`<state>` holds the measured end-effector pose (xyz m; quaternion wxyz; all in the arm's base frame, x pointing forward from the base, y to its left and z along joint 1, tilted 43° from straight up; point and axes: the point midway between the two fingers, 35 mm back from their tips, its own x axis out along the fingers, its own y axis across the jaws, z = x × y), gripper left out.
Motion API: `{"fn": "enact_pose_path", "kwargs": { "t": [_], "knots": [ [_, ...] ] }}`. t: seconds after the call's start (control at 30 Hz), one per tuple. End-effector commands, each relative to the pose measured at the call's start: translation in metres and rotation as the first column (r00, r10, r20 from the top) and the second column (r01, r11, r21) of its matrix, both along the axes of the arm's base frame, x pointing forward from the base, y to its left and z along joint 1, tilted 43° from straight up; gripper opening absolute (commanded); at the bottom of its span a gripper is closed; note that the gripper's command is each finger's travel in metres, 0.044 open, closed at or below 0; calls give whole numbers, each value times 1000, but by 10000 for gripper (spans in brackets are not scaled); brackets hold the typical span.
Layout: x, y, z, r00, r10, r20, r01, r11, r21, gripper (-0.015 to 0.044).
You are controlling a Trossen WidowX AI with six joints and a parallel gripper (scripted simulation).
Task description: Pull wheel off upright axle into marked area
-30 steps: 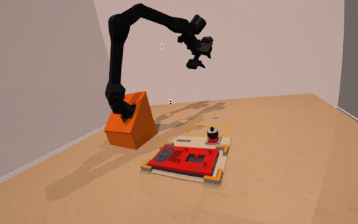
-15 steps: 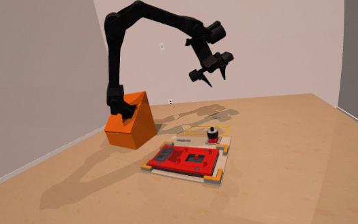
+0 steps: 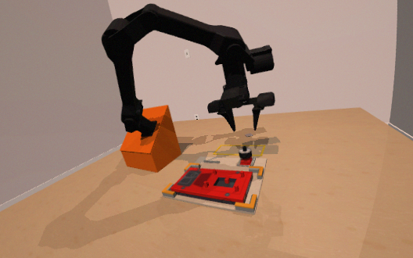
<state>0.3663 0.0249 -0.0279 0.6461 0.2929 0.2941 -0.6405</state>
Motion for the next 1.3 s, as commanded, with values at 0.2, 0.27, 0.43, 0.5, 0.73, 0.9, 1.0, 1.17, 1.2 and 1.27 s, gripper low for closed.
{"fn": "enact_pose_path", "kwargs": {
  "t": [0.2,0.27,0.43,0.5,0.73,0.9,1.0,1.17,1.2,1.27],
  "knots": [
    [-4,-10,-4,1000,-22,3,22,999,-27,300],
    [-3,-17,-12,1000,-22,3,22,999,-27,300],
    [-4,-42,-40,1000,-22,3,22,999,-28,300],
    [-6,-52,-50,1000,-22,3,22,999,-30,300],
    [-6,-54,-51,999,-34,1,34,999,-26,221],
    [-6,-54,-51,999,-34,1,34,999,-26,188],
    [-6,-54,-51,999,-34,1,34,999,-26,168],
    [-6,-54,-50,999,-34,1,34,999,-26,56],
    [-6,-53,-50,999,-34,1,34,999,-26,30],
    [-6,-53,-50,999,-34,1,34,999,-26,0]
  ]
}}
